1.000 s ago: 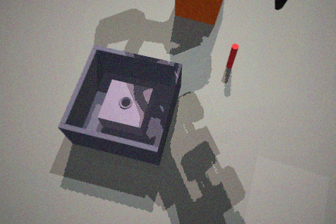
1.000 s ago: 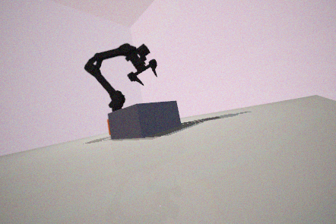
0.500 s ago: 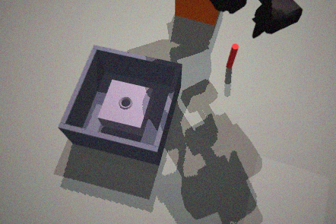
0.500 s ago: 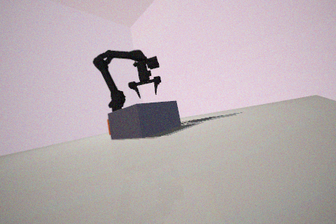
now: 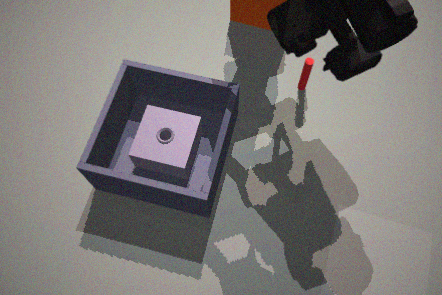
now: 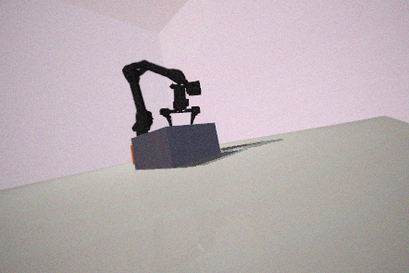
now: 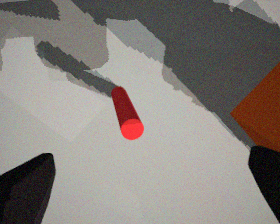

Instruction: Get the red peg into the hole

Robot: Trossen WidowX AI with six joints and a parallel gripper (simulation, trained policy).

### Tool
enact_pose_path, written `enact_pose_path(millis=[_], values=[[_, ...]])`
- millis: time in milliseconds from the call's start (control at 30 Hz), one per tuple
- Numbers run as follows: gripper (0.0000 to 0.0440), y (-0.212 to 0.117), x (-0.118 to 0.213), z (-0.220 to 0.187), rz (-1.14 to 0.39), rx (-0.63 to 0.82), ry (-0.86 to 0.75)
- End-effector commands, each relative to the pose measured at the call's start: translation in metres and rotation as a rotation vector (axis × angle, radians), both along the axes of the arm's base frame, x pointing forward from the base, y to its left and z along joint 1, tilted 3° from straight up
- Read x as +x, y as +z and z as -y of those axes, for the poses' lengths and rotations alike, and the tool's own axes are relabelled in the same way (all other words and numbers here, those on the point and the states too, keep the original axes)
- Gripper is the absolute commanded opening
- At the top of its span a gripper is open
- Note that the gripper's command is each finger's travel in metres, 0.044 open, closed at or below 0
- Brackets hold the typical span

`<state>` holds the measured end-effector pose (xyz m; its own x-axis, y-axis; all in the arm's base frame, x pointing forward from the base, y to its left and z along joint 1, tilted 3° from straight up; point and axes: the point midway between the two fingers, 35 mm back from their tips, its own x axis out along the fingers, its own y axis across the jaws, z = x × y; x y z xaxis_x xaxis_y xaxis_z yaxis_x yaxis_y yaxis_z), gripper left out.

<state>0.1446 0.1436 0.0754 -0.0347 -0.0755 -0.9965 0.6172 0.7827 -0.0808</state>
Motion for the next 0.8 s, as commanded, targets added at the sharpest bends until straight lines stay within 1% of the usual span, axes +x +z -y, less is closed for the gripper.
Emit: enact_pose_path(millis=[0, 633, 700, 767], values=[[0.044, -0.012, -0.001, 0.001, -0.025, -0.017, -0.011], [0.0436, -0.081, 0.006, -0.003, -0.017, -0.033, -0.025], [0.0414, -0.087, 0.006, -0.002, -0.019, -0.036, -0.023], [0.0366, -0.093, 0.005, -0.001, -0.024, -0.04, -0.023]])
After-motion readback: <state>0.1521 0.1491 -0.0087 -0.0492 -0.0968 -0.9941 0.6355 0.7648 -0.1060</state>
